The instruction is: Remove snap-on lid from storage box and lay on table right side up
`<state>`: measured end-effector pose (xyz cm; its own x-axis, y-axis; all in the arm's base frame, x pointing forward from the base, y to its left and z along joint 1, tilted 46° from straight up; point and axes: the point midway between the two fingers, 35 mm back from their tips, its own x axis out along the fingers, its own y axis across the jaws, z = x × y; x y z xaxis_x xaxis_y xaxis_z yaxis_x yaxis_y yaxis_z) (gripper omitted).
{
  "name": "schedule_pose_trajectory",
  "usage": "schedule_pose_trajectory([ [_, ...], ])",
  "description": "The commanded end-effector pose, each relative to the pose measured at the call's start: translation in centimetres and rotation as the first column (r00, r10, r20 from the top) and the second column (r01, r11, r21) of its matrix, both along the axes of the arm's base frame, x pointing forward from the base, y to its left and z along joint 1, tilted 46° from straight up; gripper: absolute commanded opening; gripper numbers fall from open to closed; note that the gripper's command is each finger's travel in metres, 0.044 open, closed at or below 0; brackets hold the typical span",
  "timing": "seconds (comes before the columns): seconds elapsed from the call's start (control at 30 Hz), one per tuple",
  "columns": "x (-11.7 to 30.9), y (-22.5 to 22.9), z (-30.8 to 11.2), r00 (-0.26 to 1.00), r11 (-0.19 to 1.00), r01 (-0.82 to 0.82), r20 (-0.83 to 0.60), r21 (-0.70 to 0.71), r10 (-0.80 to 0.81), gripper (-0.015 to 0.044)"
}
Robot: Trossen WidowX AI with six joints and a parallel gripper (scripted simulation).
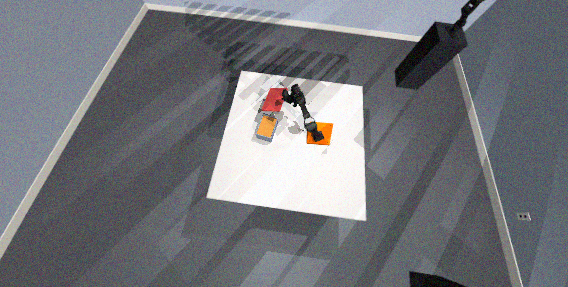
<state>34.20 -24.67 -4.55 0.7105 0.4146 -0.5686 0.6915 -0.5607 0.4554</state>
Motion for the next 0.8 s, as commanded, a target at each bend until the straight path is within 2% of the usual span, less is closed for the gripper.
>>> schedule_pose_trajectory([
  [0.0,-0.1,-1.0,-0.5,1.0,1.0,0.003,0.011,-0.004,-0.003,0.0],
  [0.77,-1.0,-4.3,-3.5,1.0,1.0,0.003,0.011,-0.009,-0.003,0.0],
])
